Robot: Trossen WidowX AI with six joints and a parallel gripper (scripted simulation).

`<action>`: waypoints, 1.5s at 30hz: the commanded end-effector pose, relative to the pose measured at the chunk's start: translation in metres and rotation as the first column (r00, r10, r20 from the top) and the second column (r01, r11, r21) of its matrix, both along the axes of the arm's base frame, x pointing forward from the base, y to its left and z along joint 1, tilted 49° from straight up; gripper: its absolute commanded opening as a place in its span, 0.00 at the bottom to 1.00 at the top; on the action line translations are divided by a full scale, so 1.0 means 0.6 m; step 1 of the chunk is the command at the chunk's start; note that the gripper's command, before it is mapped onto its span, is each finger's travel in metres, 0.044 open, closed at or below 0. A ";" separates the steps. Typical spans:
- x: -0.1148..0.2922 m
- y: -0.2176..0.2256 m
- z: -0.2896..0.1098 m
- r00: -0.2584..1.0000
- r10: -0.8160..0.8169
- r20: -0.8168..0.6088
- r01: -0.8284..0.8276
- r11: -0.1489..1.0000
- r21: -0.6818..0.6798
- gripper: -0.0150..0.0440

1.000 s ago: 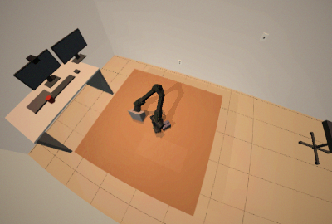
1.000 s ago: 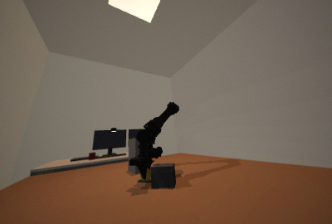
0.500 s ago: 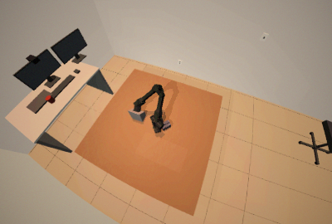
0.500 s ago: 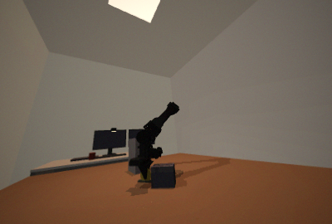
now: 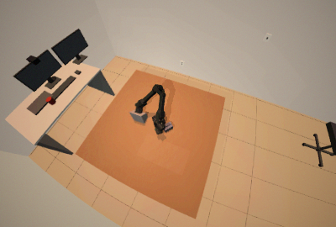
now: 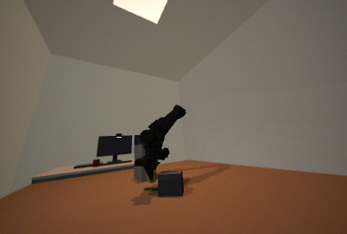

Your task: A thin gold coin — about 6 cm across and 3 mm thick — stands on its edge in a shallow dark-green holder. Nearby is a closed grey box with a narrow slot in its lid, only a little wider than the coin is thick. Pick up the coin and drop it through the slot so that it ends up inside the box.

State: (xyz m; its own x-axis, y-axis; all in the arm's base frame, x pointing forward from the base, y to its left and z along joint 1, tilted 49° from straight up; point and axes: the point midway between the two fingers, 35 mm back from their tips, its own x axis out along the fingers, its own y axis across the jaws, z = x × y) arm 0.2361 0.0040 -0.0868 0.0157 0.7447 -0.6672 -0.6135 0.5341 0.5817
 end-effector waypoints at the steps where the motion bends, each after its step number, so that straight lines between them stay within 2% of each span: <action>1: 0.003 -0.016 0.013 1.000 0.002 0.008 -0.002 1.000 -0.007 0.25; 23: -0.005 -0.081 0.076 1.000 0.004 0.008 -0.004 1.000 -0.003 0.25; 31: -0.016 -0.072 0.090 0.987 0.108 0.122 -0.108 0.994 -0.011 0.25; 45: 0.015 -0.073 0.095 0.986 0.112 0.127 -0.111 0.994 -0.015 0.25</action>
